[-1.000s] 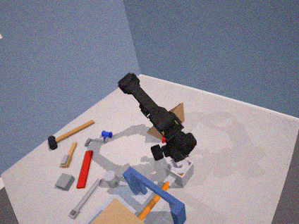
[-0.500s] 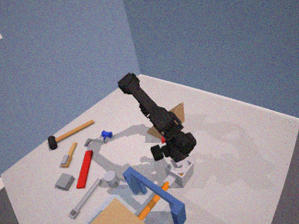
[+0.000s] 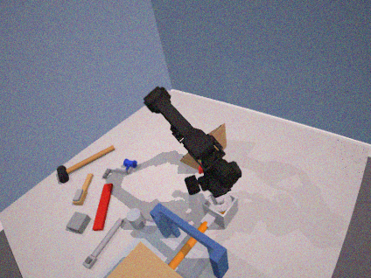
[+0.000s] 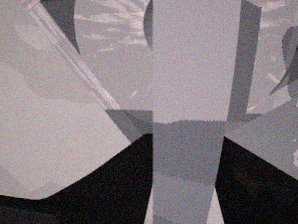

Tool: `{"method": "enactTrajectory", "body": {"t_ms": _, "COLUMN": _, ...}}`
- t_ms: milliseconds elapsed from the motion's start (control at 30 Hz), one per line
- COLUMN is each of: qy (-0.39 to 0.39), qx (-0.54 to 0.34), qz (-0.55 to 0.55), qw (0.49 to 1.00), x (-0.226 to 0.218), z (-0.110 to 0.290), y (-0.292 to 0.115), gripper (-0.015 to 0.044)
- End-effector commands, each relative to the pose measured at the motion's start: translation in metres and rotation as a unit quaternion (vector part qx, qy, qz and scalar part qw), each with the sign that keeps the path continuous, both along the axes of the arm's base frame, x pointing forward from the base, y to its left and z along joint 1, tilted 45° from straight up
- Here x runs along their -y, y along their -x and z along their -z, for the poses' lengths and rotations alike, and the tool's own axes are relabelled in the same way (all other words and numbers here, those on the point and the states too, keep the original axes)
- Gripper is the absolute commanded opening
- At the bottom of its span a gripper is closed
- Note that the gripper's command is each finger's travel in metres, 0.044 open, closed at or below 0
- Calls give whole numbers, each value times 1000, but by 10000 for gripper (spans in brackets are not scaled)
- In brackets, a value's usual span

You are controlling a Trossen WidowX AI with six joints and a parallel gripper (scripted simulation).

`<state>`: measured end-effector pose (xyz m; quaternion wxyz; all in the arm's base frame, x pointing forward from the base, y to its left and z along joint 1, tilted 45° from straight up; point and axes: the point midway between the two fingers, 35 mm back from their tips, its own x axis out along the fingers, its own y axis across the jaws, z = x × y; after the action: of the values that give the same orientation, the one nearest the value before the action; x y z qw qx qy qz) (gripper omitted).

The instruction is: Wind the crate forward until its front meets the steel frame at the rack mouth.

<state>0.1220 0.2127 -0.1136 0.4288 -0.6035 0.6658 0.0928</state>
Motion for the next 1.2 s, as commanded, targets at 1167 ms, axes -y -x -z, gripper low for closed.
{"method": "enactTrajectory", "body": {"t_ms": 1167, "qy": -2, "qx": 8, "qz": 14, "qw": 1000, "x": 2, "z": 4, "y": 1, "gripper": 0}}
